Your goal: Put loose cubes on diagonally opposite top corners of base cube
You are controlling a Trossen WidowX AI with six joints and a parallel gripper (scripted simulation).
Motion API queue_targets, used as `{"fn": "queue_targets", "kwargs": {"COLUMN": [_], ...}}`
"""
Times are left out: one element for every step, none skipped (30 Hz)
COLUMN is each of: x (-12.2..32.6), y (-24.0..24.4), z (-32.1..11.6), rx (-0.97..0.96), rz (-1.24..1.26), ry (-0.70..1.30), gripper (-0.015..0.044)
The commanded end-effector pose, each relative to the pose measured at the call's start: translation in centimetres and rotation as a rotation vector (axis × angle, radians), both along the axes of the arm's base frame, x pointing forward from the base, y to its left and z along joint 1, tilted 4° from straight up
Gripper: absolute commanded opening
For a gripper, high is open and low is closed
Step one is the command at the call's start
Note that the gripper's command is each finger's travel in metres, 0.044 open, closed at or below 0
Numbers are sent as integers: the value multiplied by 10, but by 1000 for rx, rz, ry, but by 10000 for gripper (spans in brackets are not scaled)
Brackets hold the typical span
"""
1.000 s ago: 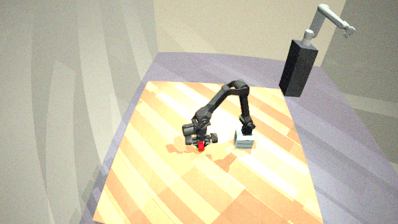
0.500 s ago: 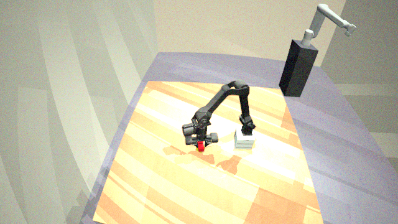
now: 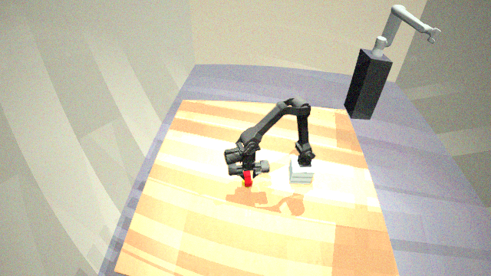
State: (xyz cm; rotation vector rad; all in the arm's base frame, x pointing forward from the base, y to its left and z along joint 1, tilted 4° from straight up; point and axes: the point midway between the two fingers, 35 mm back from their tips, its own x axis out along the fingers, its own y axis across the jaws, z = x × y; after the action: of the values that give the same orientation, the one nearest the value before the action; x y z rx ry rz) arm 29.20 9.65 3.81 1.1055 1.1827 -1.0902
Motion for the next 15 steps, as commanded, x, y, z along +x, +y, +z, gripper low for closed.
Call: {"fn": "queue_targets", "kwargs": {"x": [0,0,0,0,0,-1,-1,-1,-1,-1,-1,-1,-1,-2,-2], "y": [0,1,1,1,1,1,1,1,1,1,1,1,2,2,2], "z": [8,10,11,13,15,17,18,20,22,23,25,27,28,30,32], "rx": [2,2,2,2,2,2,2,2,2,2,2,2,2,2,2], "rz": [-5,-5,-5,-5,-5,-5,-5,-5,-5,-5,-5,-5,-5,-5,-5], "ry": [-6,-6,-6,-6,-6,-6,-6,-6,-6,-6,-6,-6,-6,-6,-6], "gripper": [205,205,205,205,205,205,205,205,205,205,205,205,205,205,205]}}
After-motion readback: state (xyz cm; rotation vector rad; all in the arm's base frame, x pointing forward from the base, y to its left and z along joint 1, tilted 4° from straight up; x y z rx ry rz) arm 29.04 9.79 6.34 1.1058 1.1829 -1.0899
